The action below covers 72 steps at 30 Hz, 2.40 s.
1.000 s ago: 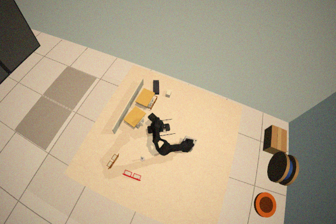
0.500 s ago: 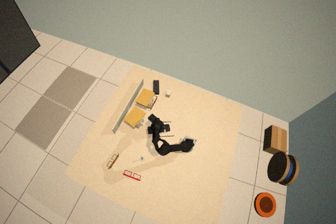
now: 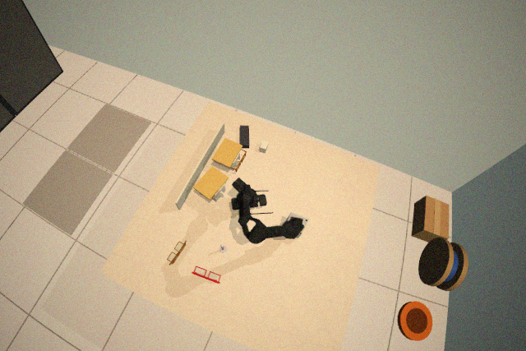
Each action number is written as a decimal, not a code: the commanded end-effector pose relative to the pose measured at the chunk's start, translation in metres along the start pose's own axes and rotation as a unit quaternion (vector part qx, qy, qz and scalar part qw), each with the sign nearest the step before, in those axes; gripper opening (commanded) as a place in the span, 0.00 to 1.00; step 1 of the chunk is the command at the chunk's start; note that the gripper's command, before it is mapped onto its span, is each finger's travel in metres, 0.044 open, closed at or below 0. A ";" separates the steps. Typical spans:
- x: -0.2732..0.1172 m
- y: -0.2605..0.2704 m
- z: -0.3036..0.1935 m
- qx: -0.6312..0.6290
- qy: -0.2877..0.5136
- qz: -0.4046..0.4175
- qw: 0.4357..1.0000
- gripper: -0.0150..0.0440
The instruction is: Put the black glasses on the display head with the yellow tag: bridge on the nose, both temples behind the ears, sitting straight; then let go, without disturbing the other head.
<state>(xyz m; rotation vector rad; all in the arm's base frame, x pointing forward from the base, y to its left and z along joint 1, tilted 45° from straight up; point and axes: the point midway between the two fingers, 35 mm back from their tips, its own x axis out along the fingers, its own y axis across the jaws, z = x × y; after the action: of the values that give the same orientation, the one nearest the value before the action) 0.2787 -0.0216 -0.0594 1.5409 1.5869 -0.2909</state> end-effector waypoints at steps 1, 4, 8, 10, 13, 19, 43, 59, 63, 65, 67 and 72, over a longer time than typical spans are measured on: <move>-0.002 -0.003 0.000 0.000 -0.001 -0.001 1.000 0.44; -0.004 -0.005 0.000 0.000 0.000 -0.001 1.000 0.44; -0.005 -0.008 0.000 0.001 0.000 -0.001 1.000 0.44; -0.006 -0.009 0.000 0.001 0.001 -0.001 1.000 0.44; -0.009 -0.010 0.000 0.001 0.001 -0.001 1.000 0.44; -0.053 0.001 0.000 0.001 0.000 -0.001 1.000 0.44; -0.055 -0.007 0.001 -0.004 0.000 -0.001 1.000 0.49; -0.037 -0.006 0.002 -0.004 -0.001 -0.002 1.000 0.49; -0.030 -0.006 0.002 -0.004 -0.001 -0.002 1.000 0.49; -0.027 -0.006 0.002 -0.004 -0.001 -0.002 1.000 0.49; -0.023 -0.006 0.002 -0.004 -0.001 -0.001 1.000 0.49; -0.015 -0.006 0.002 -0.004 0.000 -0.001 1.000 0.49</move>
<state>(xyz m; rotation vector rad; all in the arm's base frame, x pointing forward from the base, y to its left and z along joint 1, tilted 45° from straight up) 0.2725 -0.0397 -0.0470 1.5249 1.5798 -0.2853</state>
